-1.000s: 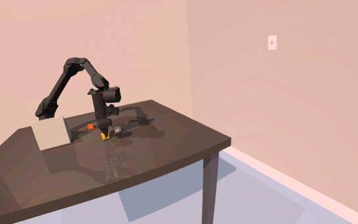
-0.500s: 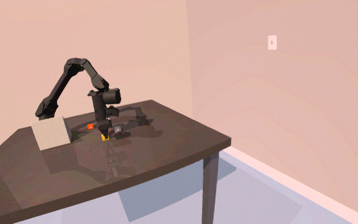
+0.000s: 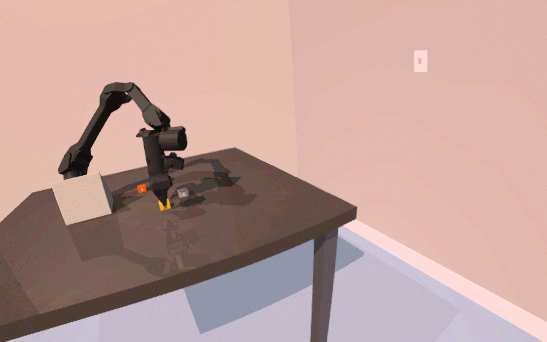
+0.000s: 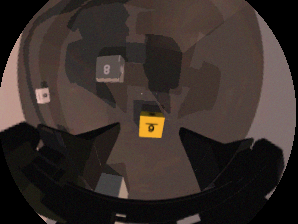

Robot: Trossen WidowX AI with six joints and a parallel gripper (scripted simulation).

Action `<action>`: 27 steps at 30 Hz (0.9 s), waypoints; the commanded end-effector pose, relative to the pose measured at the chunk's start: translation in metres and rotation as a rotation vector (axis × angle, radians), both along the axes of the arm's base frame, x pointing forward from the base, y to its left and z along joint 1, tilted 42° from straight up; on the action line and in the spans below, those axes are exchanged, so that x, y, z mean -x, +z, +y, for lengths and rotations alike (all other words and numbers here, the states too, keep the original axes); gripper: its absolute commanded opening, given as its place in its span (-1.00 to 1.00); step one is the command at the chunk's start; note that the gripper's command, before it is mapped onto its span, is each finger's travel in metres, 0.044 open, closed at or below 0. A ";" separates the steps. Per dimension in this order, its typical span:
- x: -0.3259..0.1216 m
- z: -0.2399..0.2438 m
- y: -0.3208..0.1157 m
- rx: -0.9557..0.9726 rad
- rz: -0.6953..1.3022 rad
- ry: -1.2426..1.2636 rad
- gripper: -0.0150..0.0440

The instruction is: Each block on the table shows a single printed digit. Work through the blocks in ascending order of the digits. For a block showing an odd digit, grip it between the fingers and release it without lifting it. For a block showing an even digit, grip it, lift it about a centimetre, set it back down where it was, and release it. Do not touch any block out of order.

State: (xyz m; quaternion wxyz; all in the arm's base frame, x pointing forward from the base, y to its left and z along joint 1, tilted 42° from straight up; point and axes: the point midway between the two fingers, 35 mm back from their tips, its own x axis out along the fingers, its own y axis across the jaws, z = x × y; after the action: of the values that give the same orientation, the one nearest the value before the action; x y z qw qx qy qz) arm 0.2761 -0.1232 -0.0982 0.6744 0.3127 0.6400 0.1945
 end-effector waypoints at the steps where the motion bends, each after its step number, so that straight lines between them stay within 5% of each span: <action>1: -0.002 -0.015 0.015 0.017 -0.018 -0.002 0.86; 4: -0.002 -0.015 0.015 0.017 -0.018 -0.002 0.86; 15: 0.008 -0.068 0.076 0.020 -0.016 -0.002 -0.08; 27: 0.006 -0.067 0.077 0.020 -0.016 -0.002 -0.08</action>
State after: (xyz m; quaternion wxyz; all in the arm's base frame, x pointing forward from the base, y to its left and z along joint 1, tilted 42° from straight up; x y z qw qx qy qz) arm 0.2677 -0.1892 -0.0243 0.6810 0.3086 0.6363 0.1902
